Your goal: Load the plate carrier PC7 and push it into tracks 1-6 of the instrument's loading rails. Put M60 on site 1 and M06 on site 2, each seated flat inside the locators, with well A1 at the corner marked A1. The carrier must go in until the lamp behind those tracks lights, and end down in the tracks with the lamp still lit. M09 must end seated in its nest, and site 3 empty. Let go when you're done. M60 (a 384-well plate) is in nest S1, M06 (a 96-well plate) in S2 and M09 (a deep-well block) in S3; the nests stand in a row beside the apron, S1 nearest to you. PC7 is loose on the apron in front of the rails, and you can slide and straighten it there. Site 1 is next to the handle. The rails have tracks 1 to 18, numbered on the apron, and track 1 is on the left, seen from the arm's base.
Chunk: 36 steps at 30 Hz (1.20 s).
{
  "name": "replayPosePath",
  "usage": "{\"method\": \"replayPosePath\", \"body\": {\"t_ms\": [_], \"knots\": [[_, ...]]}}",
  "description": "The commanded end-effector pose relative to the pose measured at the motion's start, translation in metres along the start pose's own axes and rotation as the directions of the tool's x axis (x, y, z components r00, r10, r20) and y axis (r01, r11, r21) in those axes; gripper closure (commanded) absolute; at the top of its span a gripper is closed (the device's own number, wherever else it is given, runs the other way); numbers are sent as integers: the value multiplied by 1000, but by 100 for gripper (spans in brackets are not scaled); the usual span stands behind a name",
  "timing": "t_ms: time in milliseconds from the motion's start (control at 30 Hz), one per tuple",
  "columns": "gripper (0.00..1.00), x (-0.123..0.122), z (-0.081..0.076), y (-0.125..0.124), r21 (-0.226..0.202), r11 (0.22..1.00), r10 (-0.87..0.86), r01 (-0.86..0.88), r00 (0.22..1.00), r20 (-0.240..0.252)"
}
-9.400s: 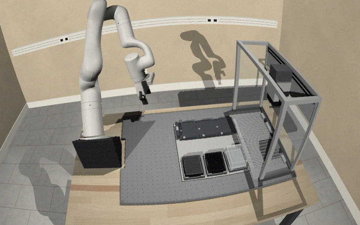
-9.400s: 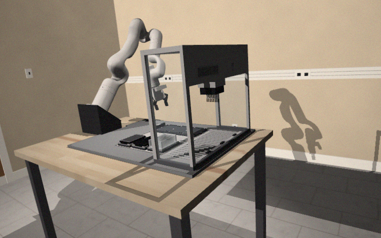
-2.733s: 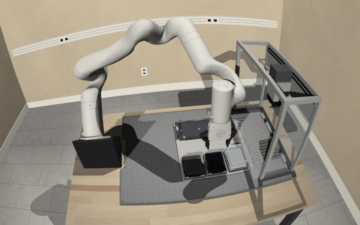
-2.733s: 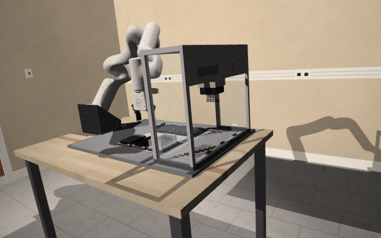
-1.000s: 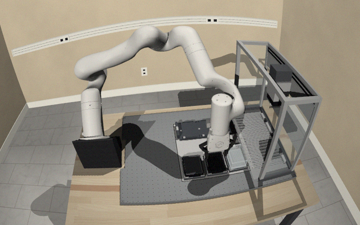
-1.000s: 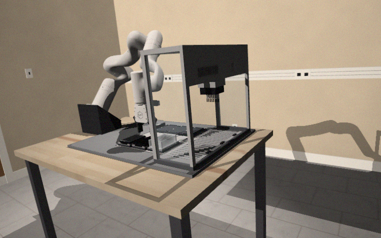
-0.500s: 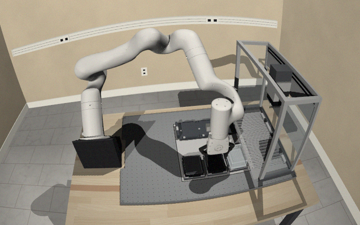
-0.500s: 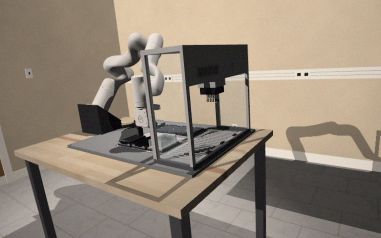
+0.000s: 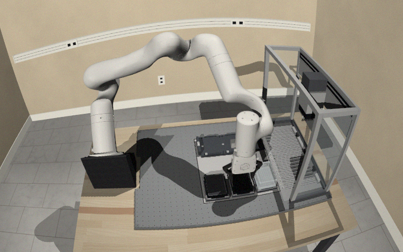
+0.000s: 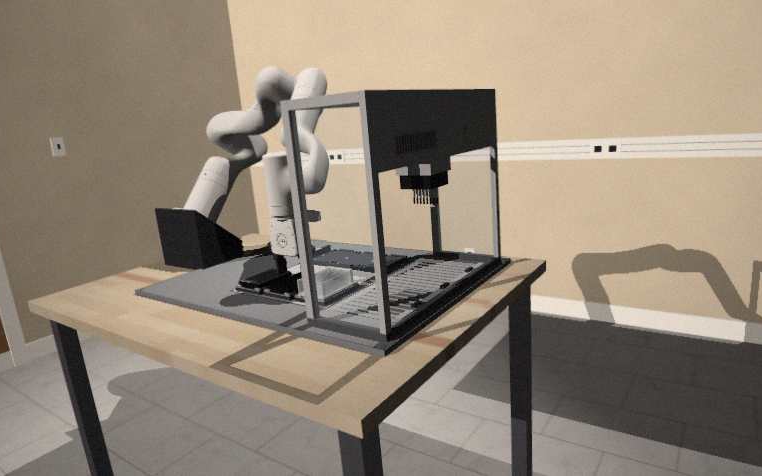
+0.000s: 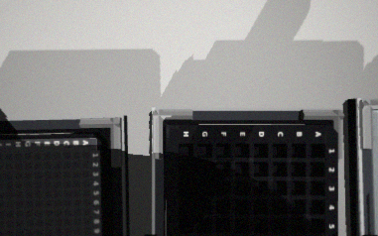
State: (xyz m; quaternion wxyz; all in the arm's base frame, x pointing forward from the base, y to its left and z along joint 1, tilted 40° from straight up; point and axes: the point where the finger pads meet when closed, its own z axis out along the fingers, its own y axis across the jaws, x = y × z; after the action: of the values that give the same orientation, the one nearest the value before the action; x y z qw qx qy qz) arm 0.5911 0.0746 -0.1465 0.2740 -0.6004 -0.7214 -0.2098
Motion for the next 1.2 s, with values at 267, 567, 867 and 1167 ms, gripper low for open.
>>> {"method": "replayPosePath", "body": {"t_ms": [267,567,867,1167], "knots": [[0,0,4,1,-2,1000,-1,1,1000,1],[0,0,10,1,-2,1000,-1,1,1000,1],[0,0,15,1,-2,1000,-1,1,1000,1],[0,0,19,1,-2,1000,-1,1,1000,1]]}}
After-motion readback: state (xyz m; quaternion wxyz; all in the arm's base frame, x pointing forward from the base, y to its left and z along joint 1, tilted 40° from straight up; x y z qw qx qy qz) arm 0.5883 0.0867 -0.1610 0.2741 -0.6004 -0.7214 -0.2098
